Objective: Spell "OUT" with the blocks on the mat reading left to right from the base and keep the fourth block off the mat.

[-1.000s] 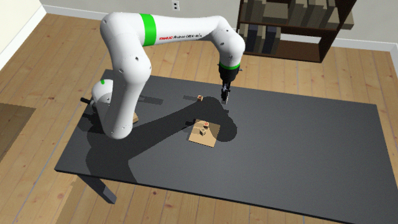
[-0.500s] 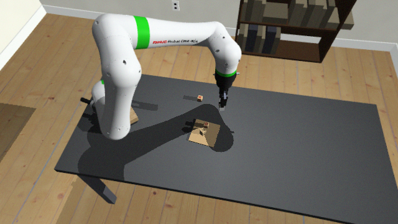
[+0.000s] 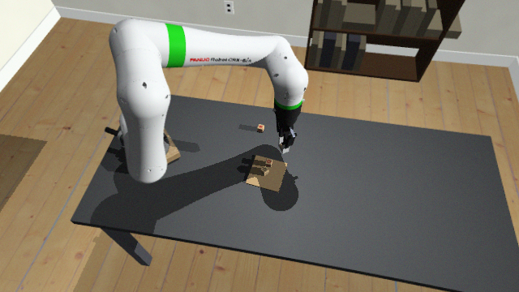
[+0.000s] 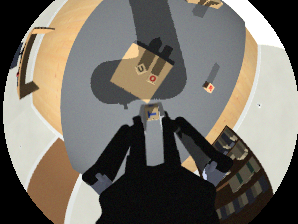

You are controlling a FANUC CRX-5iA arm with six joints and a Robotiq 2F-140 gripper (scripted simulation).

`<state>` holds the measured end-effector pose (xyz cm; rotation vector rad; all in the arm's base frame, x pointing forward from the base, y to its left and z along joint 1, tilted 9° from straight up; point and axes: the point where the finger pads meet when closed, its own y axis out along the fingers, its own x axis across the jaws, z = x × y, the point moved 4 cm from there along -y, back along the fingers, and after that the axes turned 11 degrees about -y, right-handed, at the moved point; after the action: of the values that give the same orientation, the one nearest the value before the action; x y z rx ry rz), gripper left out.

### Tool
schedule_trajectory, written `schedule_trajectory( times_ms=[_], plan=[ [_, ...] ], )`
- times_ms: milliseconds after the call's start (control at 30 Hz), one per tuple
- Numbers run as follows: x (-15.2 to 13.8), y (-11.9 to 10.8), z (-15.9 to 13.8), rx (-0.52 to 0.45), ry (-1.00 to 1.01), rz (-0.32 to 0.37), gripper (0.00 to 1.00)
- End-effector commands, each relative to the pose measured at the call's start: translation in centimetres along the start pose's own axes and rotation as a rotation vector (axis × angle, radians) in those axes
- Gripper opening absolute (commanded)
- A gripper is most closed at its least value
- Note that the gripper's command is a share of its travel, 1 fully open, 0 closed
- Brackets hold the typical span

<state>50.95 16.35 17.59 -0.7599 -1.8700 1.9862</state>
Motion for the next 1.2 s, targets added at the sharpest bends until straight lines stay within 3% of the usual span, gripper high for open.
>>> schedule_trajectory(
  times_ms=[0,1167],
  plan=[
    [-0.7,0.0,1.6,-0.005,-0.139,-0.007,0.13],
    [-3.3,0.3,11.1,-0.007,-0.941,-0.002,0.13]
  ],
)
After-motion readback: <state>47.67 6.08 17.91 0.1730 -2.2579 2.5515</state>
